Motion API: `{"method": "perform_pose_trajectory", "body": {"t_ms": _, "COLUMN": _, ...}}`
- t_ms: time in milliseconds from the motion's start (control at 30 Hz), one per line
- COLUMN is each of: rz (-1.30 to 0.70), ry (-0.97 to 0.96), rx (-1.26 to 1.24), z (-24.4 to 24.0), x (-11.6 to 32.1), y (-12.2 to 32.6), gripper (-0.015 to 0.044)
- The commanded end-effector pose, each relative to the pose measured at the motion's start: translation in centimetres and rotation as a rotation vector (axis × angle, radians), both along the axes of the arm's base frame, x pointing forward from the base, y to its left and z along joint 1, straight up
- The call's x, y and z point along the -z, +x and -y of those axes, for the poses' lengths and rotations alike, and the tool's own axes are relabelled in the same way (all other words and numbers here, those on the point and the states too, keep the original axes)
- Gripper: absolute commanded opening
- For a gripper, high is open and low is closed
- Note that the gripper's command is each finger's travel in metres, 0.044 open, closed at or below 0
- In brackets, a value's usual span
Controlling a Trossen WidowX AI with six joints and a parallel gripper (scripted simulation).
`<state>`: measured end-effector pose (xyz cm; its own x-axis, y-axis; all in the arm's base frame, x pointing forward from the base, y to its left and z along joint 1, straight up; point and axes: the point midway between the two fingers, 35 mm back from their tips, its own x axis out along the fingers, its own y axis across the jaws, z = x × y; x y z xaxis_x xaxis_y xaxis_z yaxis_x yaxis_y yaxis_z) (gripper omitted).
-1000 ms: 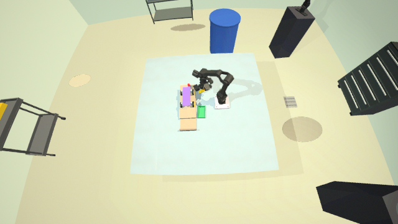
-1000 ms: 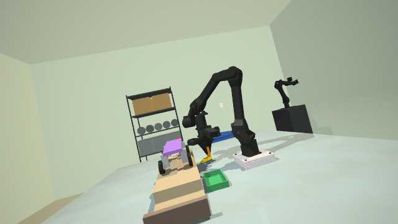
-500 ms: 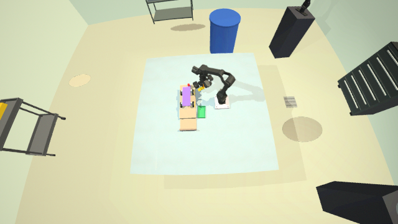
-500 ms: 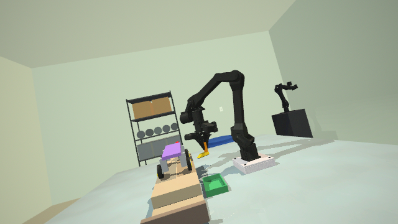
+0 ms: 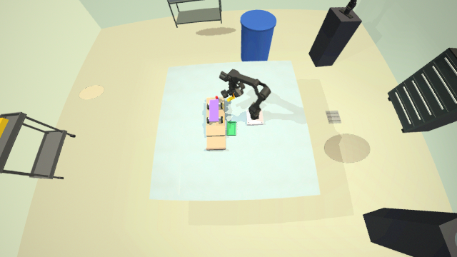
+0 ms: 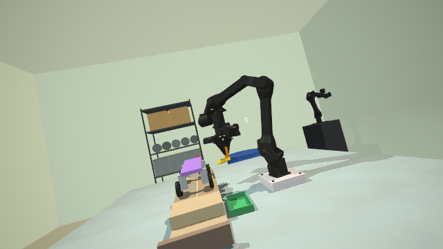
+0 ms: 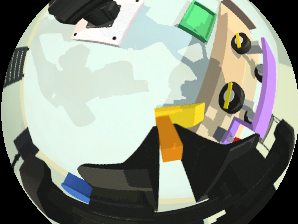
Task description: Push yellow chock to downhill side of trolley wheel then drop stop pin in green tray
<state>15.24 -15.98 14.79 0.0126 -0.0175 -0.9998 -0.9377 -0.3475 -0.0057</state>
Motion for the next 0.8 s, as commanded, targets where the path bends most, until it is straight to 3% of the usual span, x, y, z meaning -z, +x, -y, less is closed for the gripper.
{"method": "perform_pose_trajectory", "body": {"t_ms": 0, "rz": 0.001, "ry": 0.003, "rx": -0.003, "z": -0.1, "x": -1.4, "y": 0.0, "gripper": 0.0}}
{"method": "perform_pose_trajectory", "body": {"t_ms": 433, "rz": 0.001, "ry": 0.003, "rx": 0.003, "z": -0.3, "x": -3.3, "y": 0.0, "gripper": 0.0}}
{"method": "perform_pose_trajectory", "body": {"t_ms": 767, "rz": 0.006, "ry": 0.006, "rx": 0.313, "z": -0.3, "x": -3.3, "y": 0.0, "gripper": 0.0}}
